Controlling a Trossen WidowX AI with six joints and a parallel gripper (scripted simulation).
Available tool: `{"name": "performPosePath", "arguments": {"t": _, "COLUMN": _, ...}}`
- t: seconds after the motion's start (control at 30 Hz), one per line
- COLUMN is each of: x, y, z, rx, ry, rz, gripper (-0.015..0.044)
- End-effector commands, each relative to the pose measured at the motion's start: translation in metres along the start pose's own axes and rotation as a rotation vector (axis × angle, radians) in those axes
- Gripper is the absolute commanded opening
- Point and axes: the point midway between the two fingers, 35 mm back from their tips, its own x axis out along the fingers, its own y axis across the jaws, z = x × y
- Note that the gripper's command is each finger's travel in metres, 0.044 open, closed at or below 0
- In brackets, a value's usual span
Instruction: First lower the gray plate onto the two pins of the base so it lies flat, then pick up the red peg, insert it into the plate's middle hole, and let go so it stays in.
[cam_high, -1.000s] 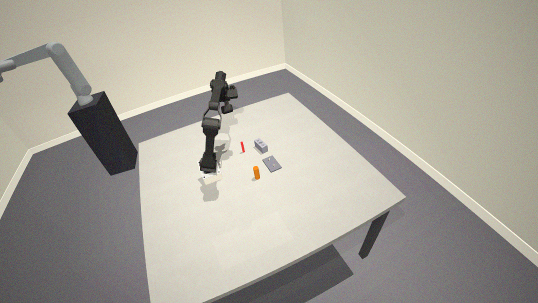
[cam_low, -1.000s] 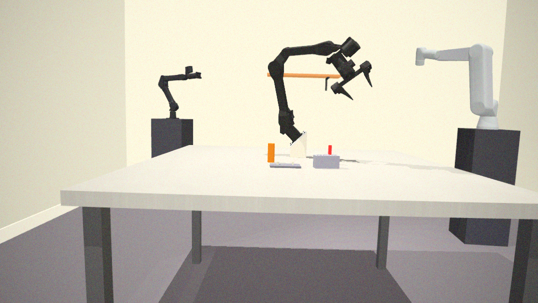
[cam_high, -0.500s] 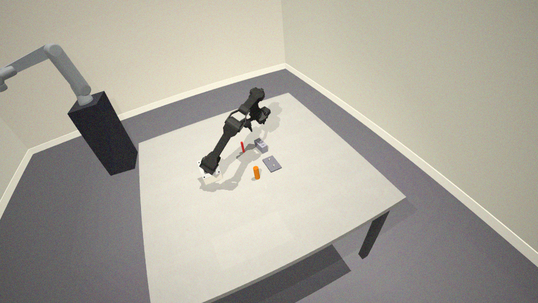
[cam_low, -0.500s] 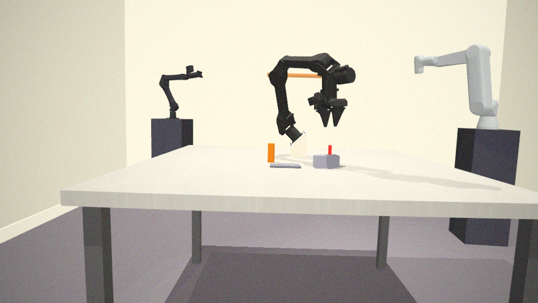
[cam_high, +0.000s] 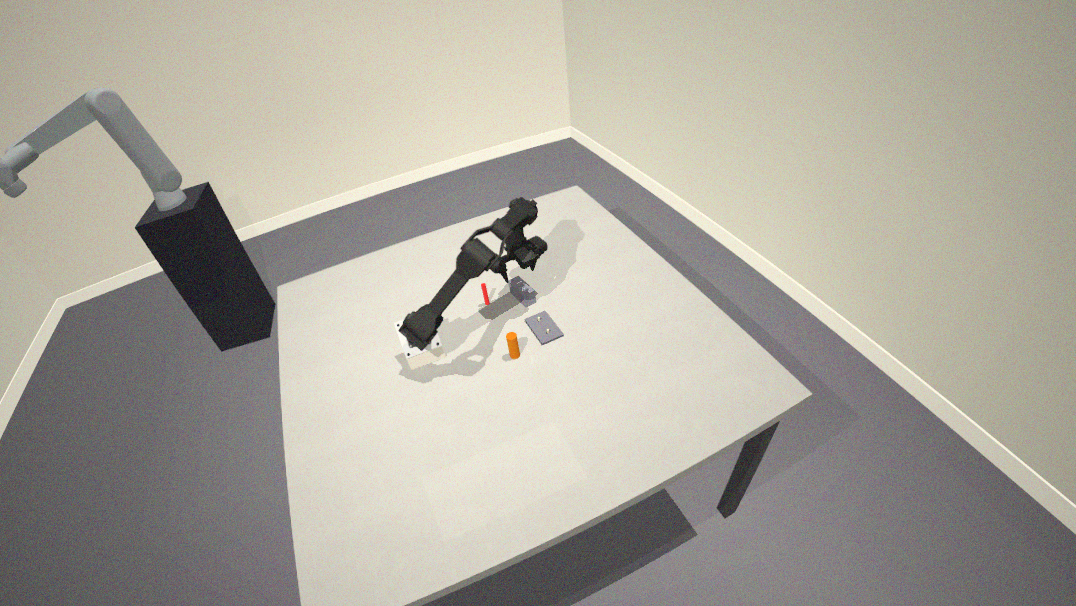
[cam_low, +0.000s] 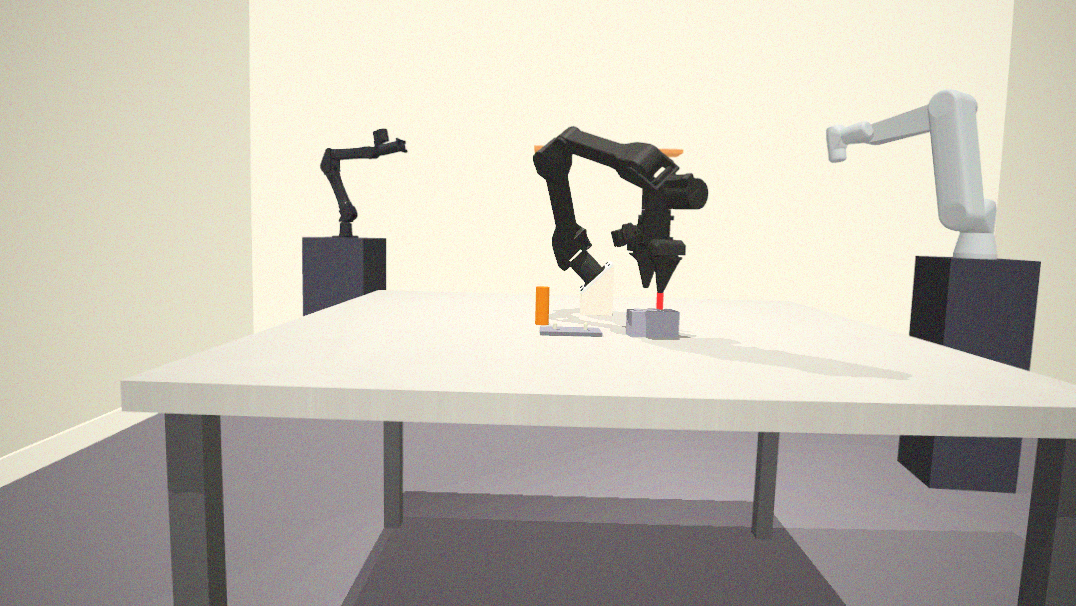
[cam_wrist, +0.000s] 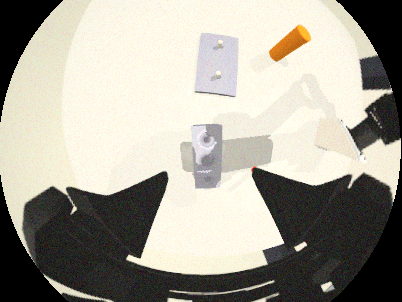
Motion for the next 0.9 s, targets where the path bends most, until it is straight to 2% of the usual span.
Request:
{"name": "performPosePath", "arguments": {"t": 0.0, "x": 0.01, "y": 0.0, "z": -0.001, "rx": -0.003, "ry": -0.005, "rz": 0.008, "gripper": 0.044}}
{"name": "performPosePath", "arguments": {"t": 0.87, "x": 0.052, "y": 0.001, "z": -0.002, "rx": -0.003, "ry": -0.005, "rz": 0.009, "gripper": 0.044}}
